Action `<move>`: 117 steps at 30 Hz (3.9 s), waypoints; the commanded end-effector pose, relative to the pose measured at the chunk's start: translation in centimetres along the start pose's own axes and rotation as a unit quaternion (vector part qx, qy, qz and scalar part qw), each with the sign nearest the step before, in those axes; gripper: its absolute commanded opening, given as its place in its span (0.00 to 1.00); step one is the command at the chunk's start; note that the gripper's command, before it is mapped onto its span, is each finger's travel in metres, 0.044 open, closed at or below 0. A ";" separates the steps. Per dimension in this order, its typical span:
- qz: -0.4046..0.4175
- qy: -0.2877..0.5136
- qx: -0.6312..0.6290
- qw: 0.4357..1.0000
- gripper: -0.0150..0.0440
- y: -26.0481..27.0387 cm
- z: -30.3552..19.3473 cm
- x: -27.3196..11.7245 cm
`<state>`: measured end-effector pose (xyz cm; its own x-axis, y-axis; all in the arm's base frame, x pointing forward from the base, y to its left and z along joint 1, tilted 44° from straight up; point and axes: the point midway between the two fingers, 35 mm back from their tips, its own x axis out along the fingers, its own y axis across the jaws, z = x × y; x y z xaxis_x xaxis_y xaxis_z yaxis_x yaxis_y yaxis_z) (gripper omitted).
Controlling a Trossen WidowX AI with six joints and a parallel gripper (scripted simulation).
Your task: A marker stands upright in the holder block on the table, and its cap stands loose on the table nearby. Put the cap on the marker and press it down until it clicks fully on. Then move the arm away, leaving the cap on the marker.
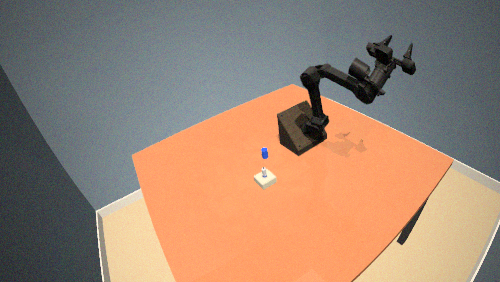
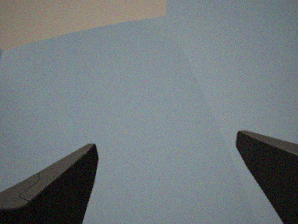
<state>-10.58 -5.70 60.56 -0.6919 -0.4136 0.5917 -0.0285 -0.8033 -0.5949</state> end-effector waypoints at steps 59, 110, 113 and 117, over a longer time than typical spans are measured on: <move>-0.928 0.288 0.054 0.230 0.68 0.2 3.1 -66.6; -0.915 -0.153 0.373 0.005 0.68 36.6 -10.7 -61.2; -0.915 -0.153 0.373 0.005 0.68 36.6 -11.0 -61.6; -0.915 -0.153 0.373 0.005 0.68 36.5 -11.4 -62.1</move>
<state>23.05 -4.79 -3.78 0.0079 0.6849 -0.7286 0.2998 0.6935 0.6552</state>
